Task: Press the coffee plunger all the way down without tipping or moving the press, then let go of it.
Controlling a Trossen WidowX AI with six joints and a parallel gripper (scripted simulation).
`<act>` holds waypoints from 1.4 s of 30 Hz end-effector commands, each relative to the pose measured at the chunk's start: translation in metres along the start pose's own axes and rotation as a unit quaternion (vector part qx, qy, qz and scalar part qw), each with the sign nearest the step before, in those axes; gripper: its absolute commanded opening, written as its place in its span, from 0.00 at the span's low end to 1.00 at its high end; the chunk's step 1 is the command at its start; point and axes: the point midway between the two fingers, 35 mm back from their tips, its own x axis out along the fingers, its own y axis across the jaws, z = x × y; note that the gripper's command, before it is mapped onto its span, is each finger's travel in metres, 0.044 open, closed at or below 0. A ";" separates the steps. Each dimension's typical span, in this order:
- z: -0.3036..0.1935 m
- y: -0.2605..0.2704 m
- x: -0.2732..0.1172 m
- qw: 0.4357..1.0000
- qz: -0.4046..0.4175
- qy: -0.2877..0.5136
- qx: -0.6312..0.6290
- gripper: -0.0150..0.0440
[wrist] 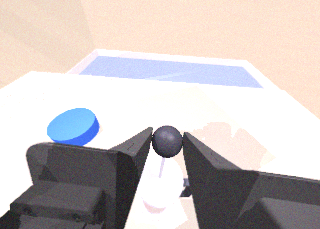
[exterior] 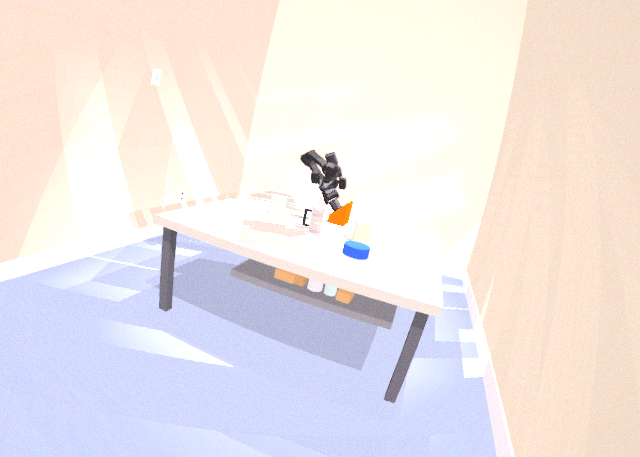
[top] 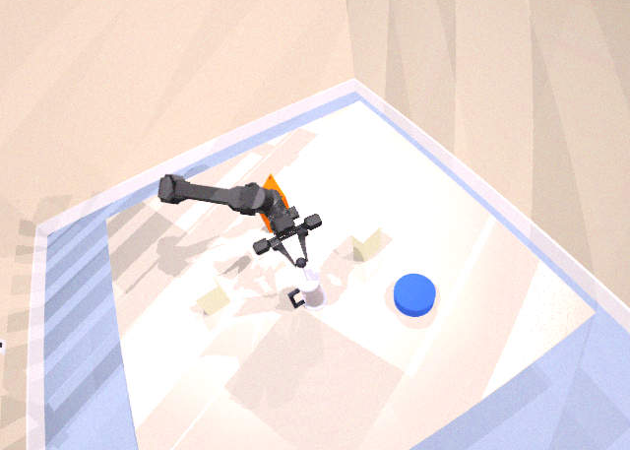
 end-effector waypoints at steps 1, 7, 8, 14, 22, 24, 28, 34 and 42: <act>-0.023 0.002 0.009 1.000 -0.001 0.023 -0.017 0.45; -0.032 0.002 0.015 1.000 -0.001 0.023 -0.017 0.45; -0.033 0.002 0.016 1.000 -0.001 0.023 -0.017 0.45; -0.041 0.002 0.022 1.000 -0.001 0.022 -0.017 0.45; -0.052 0.000 0.029 1.000 -0.002 0.021 -0.018 0.45; -0.054 0.000 0.031 1.000 -0.002 0.021 -0.018 0.45; -0.058 -0.001 0.036 1.000 -0.003 0.020 -0.019 0.45; -0.058 -0.002 0.043 1.000 -0.004 0.020 -0.019 0.45; -0.055 0.000 0.045 1.000 -0.004 0.019 -0.019 0.45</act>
